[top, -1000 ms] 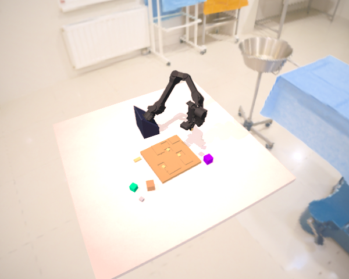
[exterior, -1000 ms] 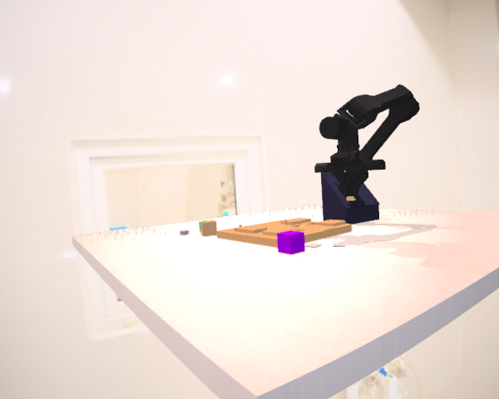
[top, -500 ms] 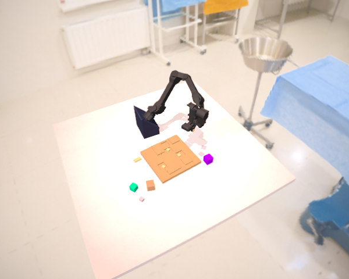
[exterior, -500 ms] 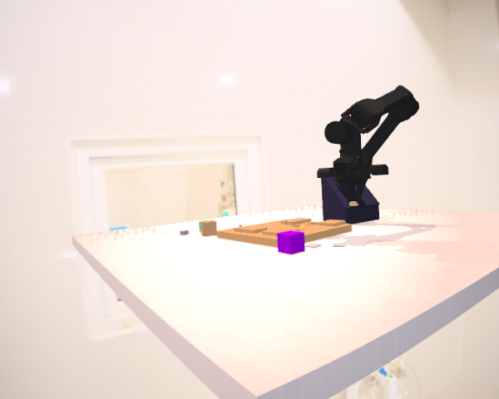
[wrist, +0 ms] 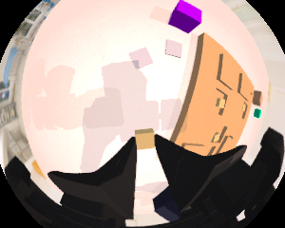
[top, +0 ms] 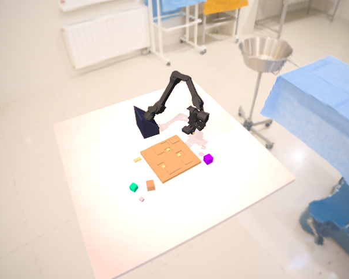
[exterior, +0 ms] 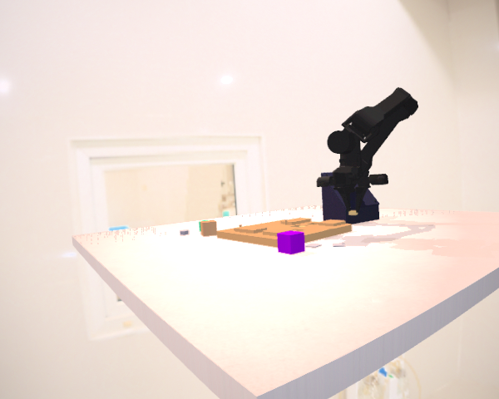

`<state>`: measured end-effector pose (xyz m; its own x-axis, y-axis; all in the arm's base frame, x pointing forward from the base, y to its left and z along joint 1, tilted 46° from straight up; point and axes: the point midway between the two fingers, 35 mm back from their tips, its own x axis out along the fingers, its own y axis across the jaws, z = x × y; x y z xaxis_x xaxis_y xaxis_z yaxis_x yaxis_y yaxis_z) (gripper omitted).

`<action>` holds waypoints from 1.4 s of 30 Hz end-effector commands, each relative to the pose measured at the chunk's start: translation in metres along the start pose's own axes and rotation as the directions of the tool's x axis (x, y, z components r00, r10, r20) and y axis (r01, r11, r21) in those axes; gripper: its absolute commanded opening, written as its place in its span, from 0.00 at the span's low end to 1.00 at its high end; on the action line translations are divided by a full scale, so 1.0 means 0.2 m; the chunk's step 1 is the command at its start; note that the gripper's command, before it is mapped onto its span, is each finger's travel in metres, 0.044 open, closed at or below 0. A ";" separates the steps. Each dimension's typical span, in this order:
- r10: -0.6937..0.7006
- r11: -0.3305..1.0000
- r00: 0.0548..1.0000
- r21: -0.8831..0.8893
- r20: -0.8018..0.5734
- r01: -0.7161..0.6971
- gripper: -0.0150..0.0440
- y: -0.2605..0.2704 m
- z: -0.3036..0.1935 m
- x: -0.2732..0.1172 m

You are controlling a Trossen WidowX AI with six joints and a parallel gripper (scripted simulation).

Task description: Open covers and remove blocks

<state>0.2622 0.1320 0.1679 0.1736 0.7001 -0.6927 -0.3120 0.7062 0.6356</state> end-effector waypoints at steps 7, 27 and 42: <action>-0.003 1.000 1.000 0.007 -0.002 0.003 0.39 0.00 0.00 0.08; 0.003 1.000 1.000 0.008 0.002 -0.003 0.39 0.01 -0.01 0.25; 0.011 1.000 1.000 0.003 0.005 -0.011 0.48 0.02 -0.02 0.32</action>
<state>0.2678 0.1801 0.1249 0.1745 0.7083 -0.6839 -0.3102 0.6988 0.6446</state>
